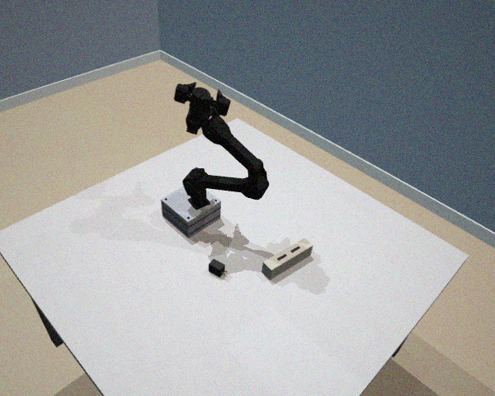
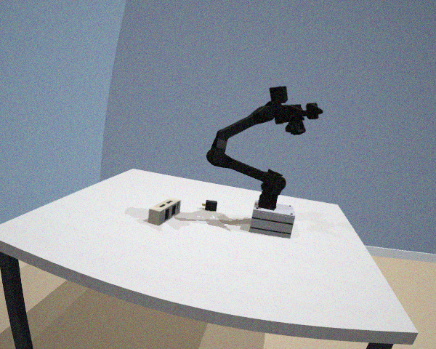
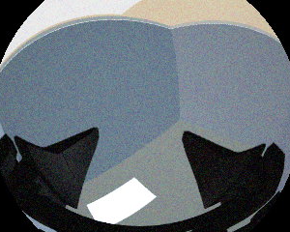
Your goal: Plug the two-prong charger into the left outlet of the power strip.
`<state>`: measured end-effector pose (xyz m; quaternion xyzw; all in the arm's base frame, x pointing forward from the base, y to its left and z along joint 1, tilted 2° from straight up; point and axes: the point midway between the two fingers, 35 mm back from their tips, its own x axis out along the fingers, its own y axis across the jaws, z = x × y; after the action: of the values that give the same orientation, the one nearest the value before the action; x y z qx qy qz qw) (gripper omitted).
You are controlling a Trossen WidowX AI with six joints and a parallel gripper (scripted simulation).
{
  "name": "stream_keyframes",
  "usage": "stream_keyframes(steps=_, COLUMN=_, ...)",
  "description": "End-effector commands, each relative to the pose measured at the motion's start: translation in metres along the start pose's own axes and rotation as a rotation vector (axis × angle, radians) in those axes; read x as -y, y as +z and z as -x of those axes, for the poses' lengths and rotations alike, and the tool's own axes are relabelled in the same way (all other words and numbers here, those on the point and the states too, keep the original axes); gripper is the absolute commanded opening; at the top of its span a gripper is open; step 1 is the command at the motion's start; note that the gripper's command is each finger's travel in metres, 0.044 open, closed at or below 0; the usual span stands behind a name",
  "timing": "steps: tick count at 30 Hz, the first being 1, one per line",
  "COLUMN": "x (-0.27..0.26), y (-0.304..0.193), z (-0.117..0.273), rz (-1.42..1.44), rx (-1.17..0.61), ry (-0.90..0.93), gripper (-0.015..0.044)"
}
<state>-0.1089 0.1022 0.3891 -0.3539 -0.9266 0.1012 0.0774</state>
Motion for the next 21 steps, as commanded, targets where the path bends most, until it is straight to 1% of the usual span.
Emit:
stream_keyframes(steps=1, x=0.001, y=0.0, z=0.0, rz=-0.001, rx=0.001, ry=-0.003, gripper=0.0426)
stream_keyframes(steps=2, x=0.003, y=0.001, z=0.0, rz=-0.003, rx=0.004, ry=-0.012, gripper=0.044)
stream_keyframes(steps=12, x=0.049, y=0.015, z=0.0, rz=-0.046, rx=0.071, ry=-0.192, gripper=0.044)
stream_keyframes(steps=21, x=0.09, y=0.029, z=0.008, rz=-0.087, rx=0.149, ry=-0.349, gripper=0.044)
